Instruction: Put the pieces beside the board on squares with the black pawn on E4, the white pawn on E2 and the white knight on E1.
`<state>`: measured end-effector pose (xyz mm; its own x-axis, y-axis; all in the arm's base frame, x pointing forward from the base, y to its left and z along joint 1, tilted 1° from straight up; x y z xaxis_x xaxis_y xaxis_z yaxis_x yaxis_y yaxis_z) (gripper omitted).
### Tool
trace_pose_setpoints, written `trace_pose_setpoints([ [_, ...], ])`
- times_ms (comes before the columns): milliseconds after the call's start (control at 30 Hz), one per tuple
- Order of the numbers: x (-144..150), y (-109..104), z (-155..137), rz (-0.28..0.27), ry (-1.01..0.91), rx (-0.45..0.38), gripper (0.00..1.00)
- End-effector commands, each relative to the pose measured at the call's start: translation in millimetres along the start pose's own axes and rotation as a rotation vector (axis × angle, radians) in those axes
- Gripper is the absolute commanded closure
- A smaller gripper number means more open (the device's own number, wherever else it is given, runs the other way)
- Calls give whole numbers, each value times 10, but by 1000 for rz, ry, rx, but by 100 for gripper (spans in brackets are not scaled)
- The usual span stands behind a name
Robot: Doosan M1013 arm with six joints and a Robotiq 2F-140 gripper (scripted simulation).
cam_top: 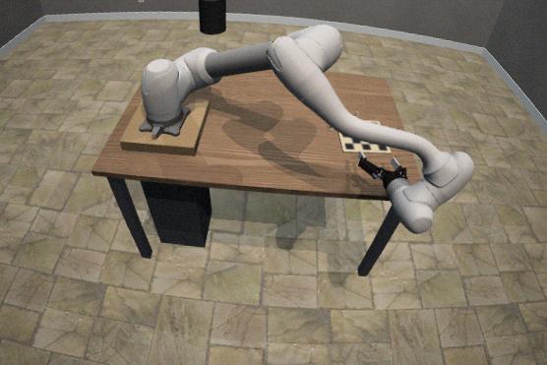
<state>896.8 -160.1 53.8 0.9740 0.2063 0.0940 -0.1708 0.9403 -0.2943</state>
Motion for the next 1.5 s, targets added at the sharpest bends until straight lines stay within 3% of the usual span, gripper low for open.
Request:
trace_pose_setpoints([
  [0, 4, -10, 34, 0, 0, 0, 0],
  [500, 73, -240, 780, 0, 0, 0, 0],
  [800, 100, -230, 851, 5, -5, -15, 0],
  [867, 228, -85, 957, 33, -36, -103, 0],
  [967, 631, 422, 1260, 110, -115, -347, 0],
  [1000, 637, 436, 1293, 124, -129, -389, 0],
  [1033, 790, 648, 1383, 145, -150, -453, 0],
  [1067, 795, 669, 1421, 161, -166, -506, 0],
  [1100, 947, 888, 1508, 181, -187, -566, 0],
  [1167, 947, 888, 1508, 181, -187, -566, 0],
  [1200, 1098, 1156, 1655, 232, -236, -724, 0],
  [1267, 1098, 1165, 1663, 236, -240, -738, 0],
  [1300, 1233, 1407, 1768, 270, -275, -847, 0],
  [1333, 1233, 1407, 1768, 270, -275, -847, 0],
  [1367, 1353, 1632, 1861, 301, -308, -945, 0],
  [1400, 1353, 1632, 1861, 301, -308, -945, 0],
  [1433, 1451, 1834, 1924, 330, -333, -1031, 0],
  [1467, 1451, 1834, 1924, 330, -333, -1031, 0],
])
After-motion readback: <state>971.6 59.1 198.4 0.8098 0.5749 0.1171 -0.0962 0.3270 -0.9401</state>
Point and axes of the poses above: the point where the finger pads meet when closed, its own y axis out along the fingers, its own x axis across the jaws, z = x × y, the point moved 8 cm from there along -y, back along the fingers, and after that the axes turned 15 degrees about -y, right-handed, at the moved point
